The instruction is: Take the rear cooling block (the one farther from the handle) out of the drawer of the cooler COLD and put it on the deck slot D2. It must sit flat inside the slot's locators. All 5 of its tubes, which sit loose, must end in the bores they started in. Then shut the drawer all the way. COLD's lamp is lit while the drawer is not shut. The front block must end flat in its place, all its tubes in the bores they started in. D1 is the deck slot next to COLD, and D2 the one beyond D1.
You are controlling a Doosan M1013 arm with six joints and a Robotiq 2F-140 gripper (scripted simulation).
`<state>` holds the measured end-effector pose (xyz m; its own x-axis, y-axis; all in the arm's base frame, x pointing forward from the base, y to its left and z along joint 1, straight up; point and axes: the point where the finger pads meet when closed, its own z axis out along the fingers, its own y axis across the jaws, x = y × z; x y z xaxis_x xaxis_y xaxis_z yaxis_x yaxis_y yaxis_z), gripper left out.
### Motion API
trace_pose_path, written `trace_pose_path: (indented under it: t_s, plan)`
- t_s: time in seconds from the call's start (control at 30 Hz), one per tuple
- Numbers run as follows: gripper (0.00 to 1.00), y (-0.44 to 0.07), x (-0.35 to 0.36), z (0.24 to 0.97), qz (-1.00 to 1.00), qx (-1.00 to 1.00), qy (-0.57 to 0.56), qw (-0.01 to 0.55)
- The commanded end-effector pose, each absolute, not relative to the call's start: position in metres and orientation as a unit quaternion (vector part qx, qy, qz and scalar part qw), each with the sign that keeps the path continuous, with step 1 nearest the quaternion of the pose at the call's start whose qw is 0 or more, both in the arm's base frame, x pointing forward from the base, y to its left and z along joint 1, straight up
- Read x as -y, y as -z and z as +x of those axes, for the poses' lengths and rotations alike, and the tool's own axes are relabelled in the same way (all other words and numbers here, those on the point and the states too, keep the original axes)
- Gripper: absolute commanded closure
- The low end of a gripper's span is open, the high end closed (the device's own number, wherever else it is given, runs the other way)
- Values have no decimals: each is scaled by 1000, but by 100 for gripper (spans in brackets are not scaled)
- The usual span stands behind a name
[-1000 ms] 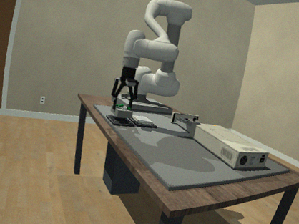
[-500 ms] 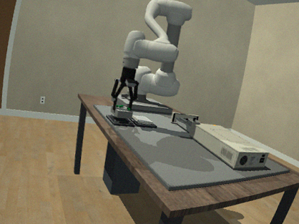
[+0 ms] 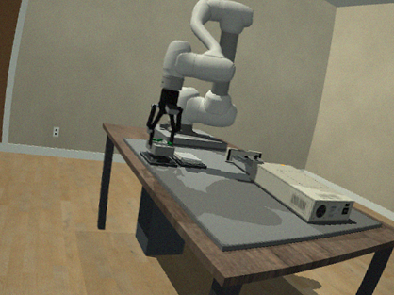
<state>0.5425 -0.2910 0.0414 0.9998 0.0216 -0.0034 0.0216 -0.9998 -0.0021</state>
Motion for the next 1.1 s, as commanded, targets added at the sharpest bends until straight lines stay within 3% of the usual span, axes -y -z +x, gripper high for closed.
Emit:
trace_pose_path:
  t_s: [0.0, 1.07]
  plan:
    - [90, -44, 292, 540, -1000, 14, -3, 0]
    - [90, -51, 295, 545, -1000, 14, -1, -1]
